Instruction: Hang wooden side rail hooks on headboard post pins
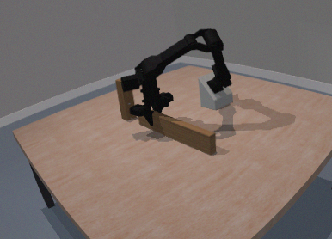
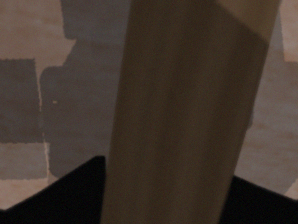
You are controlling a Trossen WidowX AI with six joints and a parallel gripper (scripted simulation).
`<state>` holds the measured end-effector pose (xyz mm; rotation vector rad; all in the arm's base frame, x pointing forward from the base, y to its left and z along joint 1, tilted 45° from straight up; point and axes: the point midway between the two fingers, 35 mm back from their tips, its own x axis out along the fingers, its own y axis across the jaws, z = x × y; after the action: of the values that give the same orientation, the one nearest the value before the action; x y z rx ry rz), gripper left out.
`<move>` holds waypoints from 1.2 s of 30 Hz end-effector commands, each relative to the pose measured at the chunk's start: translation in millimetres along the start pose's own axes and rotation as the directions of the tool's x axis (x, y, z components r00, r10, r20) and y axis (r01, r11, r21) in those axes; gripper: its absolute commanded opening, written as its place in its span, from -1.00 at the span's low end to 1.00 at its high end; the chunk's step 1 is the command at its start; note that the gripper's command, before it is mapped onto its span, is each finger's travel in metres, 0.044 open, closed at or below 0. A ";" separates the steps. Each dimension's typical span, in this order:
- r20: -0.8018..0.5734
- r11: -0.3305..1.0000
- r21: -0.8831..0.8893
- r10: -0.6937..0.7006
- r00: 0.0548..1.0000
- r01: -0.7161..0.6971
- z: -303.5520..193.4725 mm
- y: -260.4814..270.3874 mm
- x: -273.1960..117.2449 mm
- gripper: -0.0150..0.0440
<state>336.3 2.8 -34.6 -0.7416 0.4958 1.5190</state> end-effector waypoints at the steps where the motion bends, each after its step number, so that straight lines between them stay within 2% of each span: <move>1: 0.000 1.000 -0.010 0.003 1.000 -0.003 -0.3 0.5 -0.8 -0.49; 36: 0.000 1.000 -0.010 0.003 1.000 -0.003 -0.4 0.5 -6.6 -0.49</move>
<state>333.7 1.8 -32.1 -0.7299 0.4981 1.5304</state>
